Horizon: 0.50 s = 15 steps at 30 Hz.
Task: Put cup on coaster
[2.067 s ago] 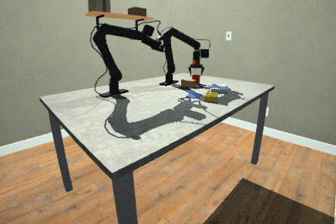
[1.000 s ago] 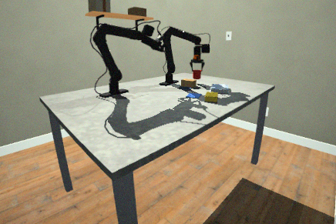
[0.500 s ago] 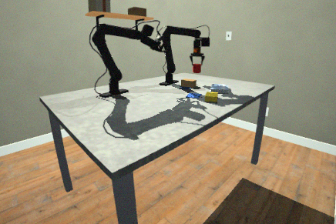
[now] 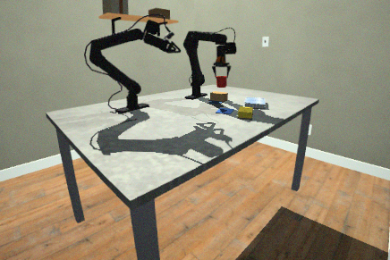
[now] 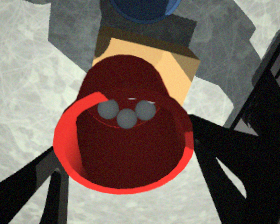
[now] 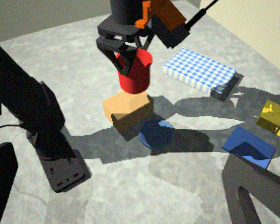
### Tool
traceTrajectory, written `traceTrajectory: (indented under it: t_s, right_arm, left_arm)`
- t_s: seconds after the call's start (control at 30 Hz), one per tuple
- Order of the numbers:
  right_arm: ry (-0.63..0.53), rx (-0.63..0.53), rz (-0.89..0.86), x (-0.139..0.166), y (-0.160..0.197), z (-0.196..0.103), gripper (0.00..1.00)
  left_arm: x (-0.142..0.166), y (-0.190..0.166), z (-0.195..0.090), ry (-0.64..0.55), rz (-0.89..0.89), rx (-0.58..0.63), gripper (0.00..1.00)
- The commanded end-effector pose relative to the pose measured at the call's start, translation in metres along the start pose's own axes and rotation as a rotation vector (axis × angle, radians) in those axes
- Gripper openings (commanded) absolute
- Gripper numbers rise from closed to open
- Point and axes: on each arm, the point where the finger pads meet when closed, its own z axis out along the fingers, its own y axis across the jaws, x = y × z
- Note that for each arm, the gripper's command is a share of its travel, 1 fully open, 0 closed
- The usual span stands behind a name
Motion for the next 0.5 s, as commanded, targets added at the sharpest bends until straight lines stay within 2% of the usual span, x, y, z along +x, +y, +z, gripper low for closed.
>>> traceTrajectory:
  t_s: [0.0, 0.13, 0.27, 0.47]
  right_arm:
    - [0.064, 0.03, 0.01, 0.024, -0.01, -0.016, 1.0]
    - [0.032, 0.053, 0.017, 0.023, -0.015, -0.032, 1.0]
    - [-0.003, 0.056, 0.016, 0.015, -0.015, -0.037, 1.0]
    - [-0.004, 0.056, 0.019, 0.015, -0.015, -0.037, 1.0]
  left_arm:
    - [-0.017, -0.004, 0.002, 0.018, -0.094, -0.028, 0.0]
    - [-0.051, -0.019, 0.001, 0.005, -0.047, -0.04, 0.0]
    - [-0.07, -0.028, 0.002, 0.005, -0.019, -0.041, 0.0]
    - [-0.078, -0.036, 0.003, 0.015, 0.023, -0.032, 0.0]
